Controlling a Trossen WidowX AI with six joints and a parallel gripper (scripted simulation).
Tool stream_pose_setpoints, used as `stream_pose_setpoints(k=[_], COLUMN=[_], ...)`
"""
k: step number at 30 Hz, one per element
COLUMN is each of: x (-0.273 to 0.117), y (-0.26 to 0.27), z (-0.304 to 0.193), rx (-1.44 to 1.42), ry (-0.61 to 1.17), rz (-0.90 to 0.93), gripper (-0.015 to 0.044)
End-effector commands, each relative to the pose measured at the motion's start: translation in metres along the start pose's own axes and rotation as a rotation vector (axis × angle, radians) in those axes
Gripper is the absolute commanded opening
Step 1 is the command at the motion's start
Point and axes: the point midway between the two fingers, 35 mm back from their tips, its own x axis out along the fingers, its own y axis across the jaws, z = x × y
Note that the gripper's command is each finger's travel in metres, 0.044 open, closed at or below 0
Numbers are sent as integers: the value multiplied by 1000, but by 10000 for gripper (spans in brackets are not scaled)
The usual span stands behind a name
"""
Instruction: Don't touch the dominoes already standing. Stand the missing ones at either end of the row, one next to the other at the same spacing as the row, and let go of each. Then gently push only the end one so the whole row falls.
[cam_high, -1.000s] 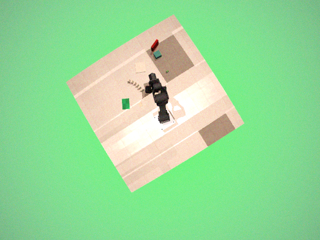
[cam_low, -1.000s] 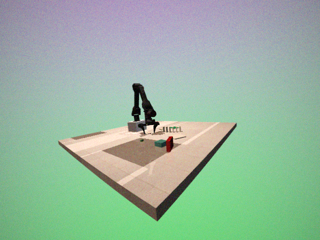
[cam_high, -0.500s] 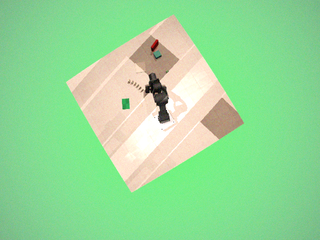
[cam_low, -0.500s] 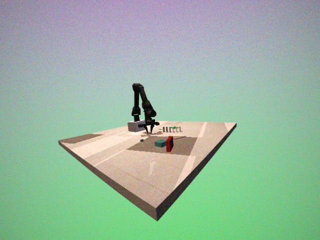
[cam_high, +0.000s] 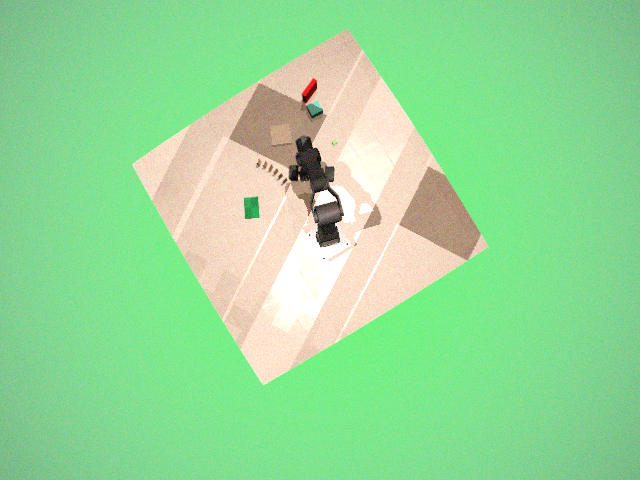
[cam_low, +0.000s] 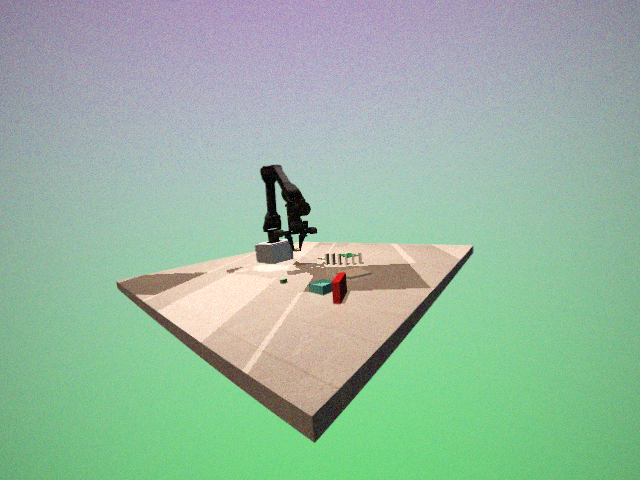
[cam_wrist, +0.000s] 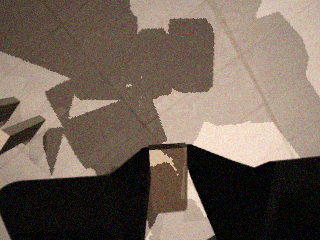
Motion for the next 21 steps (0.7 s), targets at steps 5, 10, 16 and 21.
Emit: stream_pose_setpoints(k=[5,10,16,21], x=[-84,-84,-84,-84], y=[-5,-5,-31,-62], z=[0,0,12,23], rx=[-7,-7,-334,-701], ry=[-1,-1,-3,-3], rz=[4,4,1,-3], gripper=[107,107,107,107])
